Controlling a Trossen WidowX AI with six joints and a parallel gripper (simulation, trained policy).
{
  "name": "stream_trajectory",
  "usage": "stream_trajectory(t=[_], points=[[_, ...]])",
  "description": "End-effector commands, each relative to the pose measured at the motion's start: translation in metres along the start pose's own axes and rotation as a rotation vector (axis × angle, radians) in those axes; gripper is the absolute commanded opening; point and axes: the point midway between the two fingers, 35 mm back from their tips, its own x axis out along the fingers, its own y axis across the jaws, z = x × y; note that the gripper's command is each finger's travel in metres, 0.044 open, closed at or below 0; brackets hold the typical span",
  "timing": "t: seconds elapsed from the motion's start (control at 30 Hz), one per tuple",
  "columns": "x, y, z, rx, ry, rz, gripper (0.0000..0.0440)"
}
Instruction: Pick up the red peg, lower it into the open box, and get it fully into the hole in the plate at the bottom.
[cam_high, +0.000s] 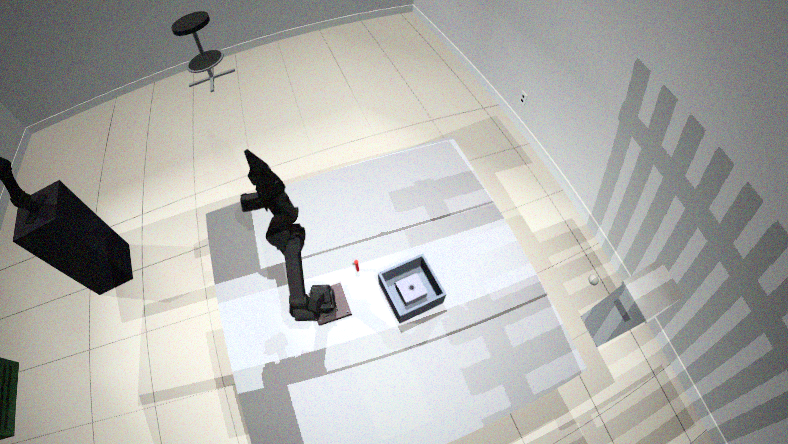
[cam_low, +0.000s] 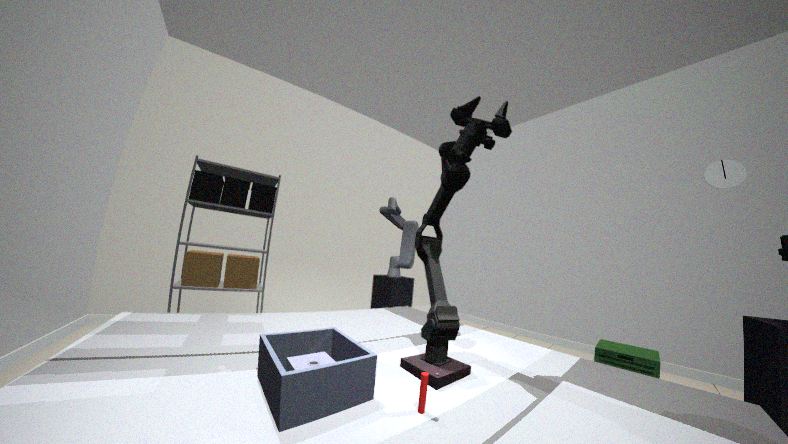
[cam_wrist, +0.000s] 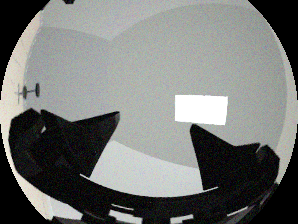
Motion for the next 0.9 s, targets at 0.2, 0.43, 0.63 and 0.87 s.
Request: stream_trajectory(t=[0.2, 0.43, 0.63, 0.87], points=[[-0.021, 0.046, -0.062, 0.179, 0.271, 0.139, 0.0440], [-0.047, 0.073, -0.104, 0.298, 0.479, 0.192, 0.0440], [-0.076, 0.092, -0.137, 0.394, 0.665, 0.209, 0.0440], [-0.116, 0.110, -0.171, 0.497, 0.888, 0.200, 0.0440]])
